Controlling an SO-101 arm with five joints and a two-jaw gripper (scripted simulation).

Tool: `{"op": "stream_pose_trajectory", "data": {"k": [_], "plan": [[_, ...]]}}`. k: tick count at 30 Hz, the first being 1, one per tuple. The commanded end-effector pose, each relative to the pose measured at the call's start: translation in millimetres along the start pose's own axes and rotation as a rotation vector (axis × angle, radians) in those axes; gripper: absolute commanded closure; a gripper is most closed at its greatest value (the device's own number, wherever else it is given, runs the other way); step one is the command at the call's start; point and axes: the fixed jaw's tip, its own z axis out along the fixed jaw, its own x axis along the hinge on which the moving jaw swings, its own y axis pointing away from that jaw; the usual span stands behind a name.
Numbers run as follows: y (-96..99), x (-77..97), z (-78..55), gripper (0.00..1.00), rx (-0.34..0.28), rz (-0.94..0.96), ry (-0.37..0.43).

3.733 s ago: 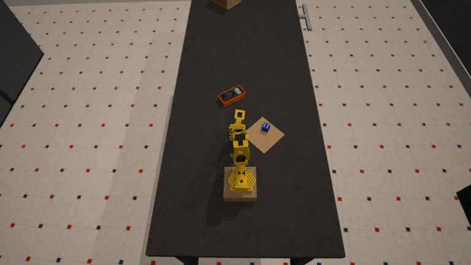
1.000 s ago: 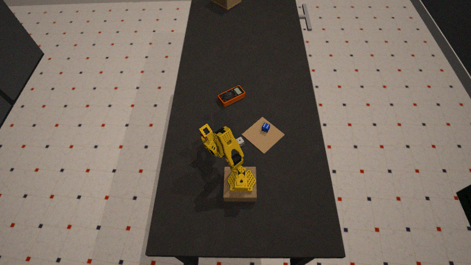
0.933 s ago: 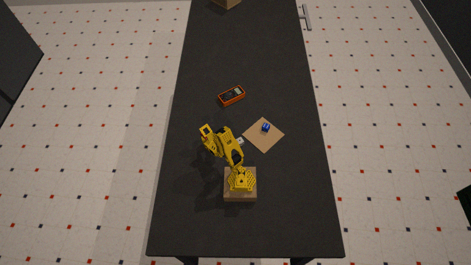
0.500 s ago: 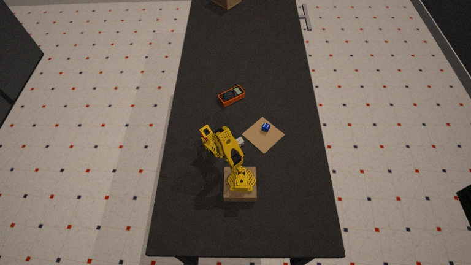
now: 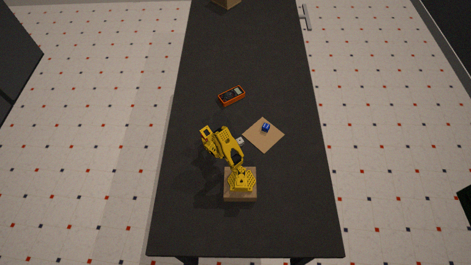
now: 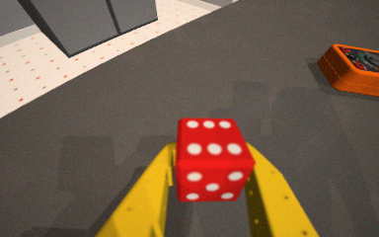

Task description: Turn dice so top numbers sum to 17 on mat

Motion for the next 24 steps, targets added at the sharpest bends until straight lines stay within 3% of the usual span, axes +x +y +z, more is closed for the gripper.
{"op": "stream_pose_trajectory", "data": {"k": [1, 24], "plan": [[2.4, -0.9, 1.3, 1.0, -0.009, -0.01, -0.015], [2.3, 5.1, 3.7, 1.0, -0.009, -0.01, -0.015]]}}
